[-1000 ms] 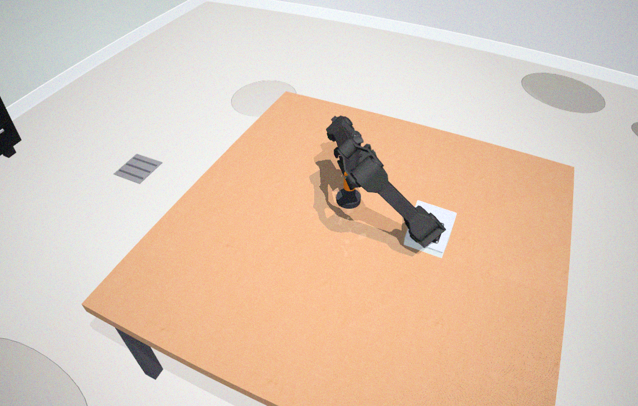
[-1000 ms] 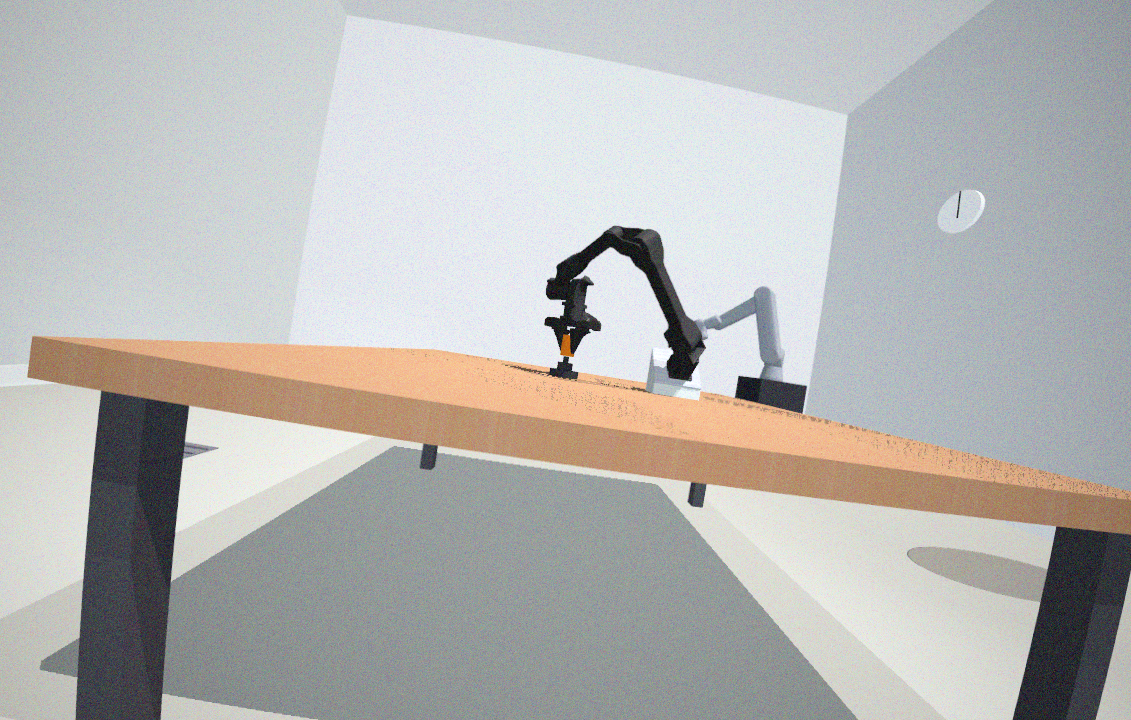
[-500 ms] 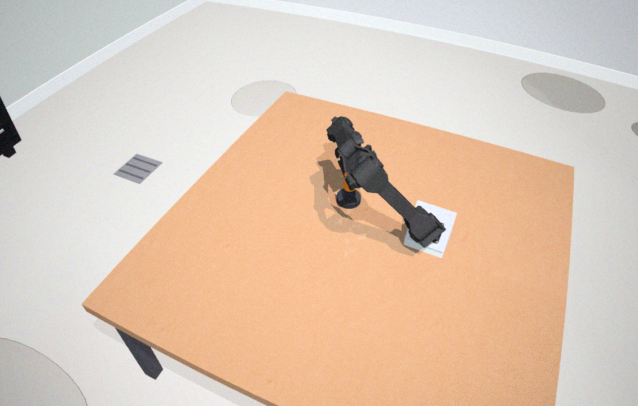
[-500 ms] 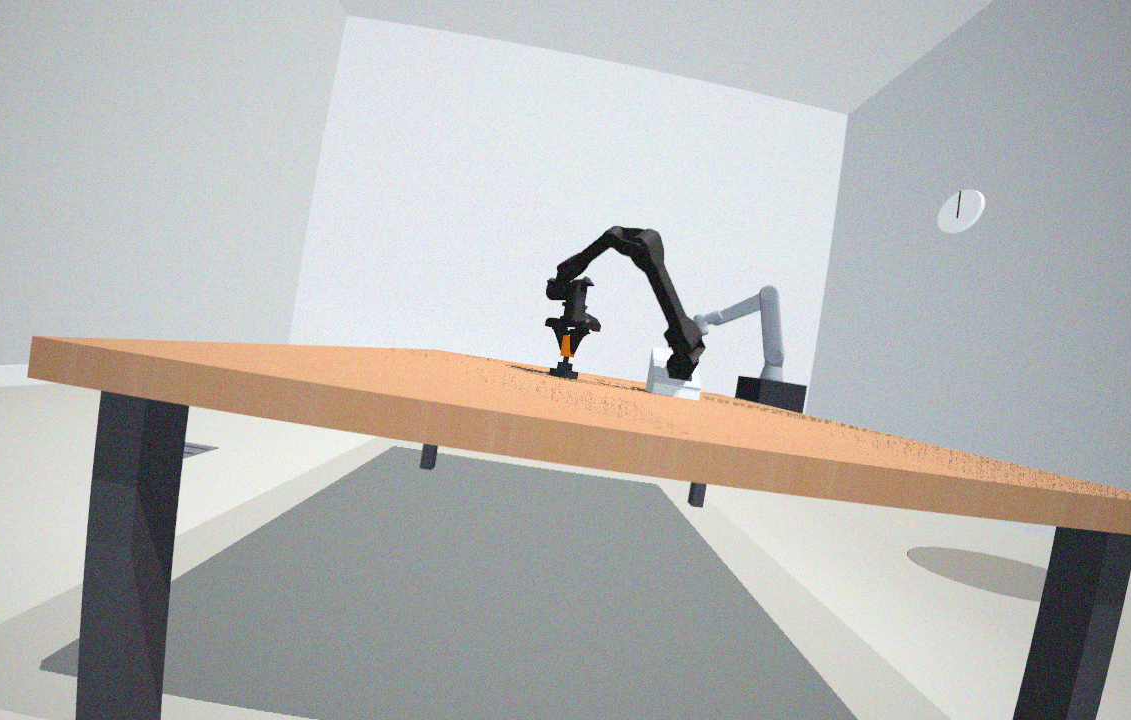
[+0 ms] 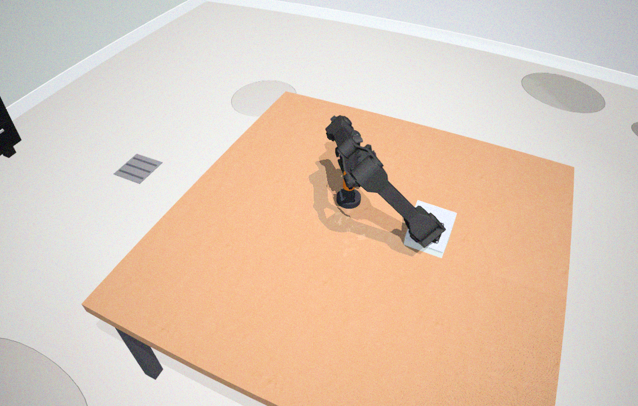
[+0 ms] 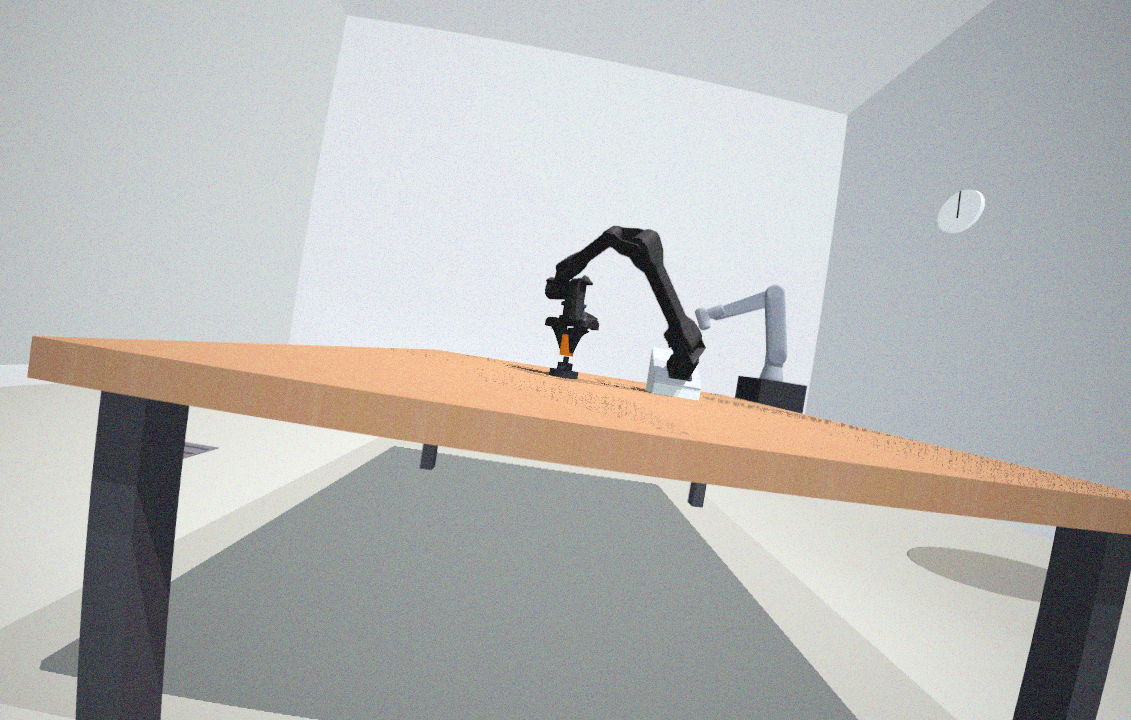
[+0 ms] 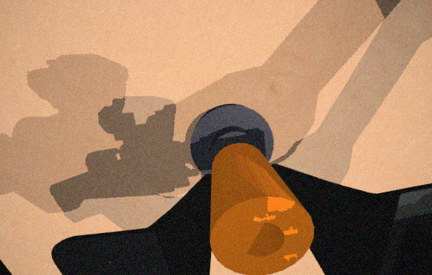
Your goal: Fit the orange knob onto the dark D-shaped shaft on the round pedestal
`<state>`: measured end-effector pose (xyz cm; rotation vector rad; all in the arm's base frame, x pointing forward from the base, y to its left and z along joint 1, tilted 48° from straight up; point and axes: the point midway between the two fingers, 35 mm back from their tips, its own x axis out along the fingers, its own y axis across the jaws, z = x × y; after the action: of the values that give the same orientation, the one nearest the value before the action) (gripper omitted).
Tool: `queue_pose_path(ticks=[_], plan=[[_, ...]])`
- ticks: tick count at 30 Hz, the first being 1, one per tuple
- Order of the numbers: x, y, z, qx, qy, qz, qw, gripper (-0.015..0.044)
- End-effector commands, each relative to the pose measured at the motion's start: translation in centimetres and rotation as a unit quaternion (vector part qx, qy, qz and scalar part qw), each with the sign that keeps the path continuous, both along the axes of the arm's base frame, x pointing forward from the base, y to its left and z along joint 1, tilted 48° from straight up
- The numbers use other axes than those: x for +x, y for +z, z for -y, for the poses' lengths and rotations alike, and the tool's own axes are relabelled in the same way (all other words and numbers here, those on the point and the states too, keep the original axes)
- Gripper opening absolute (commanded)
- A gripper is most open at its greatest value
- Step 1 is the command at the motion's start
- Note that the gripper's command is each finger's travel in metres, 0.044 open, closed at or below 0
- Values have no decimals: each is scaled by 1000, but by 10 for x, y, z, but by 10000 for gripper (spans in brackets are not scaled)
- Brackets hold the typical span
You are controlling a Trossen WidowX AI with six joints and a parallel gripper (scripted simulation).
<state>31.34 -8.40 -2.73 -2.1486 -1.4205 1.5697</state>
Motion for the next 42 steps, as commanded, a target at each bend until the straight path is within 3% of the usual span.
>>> queue_pose_path(ticks=[1,42], plan=[[0,0,2,-1,-4,-1,1000,0],[-2,-4,-3,-1,-4,-1,1000,0]])
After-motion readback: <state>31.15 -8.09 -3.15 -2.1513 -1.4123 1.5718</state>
